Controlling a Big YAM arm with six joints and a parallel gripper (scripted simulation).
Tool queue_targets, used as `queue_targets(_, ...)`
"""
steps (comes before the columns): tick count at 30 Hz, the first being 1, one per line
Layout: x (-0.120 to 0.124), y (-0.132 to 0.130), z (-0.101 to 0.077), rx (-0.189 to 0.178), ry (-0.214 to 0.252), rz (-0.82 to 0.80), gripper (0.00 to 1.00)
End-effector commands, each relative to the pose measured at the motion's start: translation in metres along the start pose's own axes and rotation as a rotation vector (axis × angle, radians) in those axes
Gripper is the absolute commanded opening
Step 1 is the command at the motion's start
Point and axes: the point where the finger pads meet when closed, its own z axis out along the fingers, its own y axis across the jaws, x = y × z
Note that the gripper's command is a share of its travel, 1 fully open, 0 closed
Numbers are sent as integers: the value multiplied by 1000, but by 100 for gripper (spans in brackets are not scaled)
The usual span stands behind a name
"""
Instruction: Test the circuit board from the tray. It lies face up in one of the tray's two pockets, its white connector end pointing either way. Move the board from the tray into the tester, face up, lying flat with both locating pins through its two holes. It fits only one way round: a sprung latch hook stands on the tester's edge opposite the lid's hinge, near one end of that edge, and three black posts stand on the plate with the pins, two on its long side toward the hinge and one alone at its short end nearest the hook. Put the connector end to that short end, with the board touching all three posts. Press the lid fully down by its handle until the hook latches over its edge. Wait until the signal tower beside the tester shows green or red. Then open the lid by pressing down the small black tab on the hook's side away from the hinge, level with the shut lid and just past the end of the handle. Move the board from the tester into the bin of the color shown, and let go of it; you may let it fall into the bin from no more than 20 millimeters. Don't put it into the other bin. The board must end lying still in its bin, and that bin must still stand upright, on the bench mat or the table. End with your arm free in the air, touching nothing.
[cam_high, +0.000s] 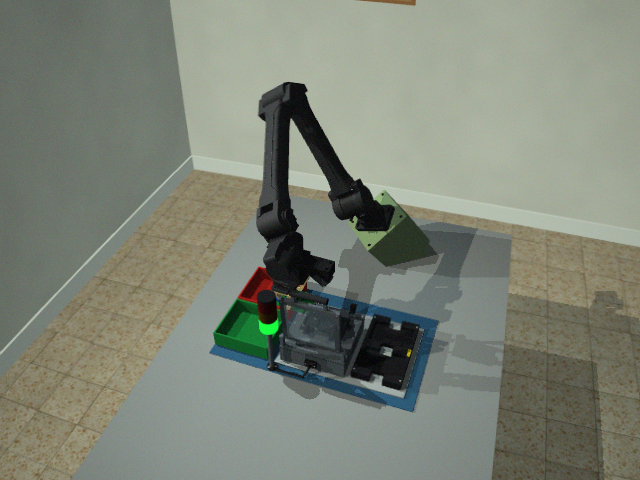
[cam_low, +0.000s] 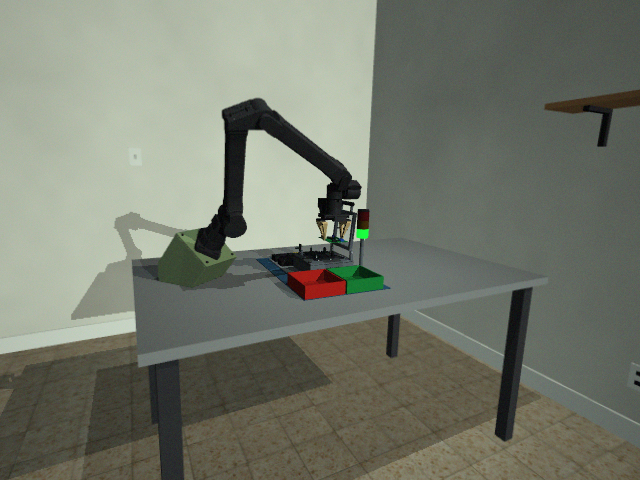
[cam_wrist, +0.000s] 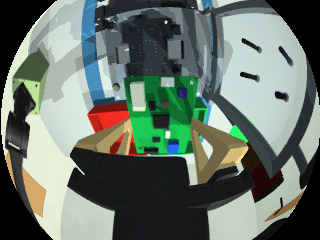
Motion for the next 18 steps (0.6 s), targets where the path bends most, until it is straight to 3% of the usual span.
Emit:
queue_targets(1,28,-28,-16,74,-8,-7,72)
queue_targets(8,63,-38,6,48,-1,-26,72)
queue_targets(18,112,-51,19,49,6,-29,72)
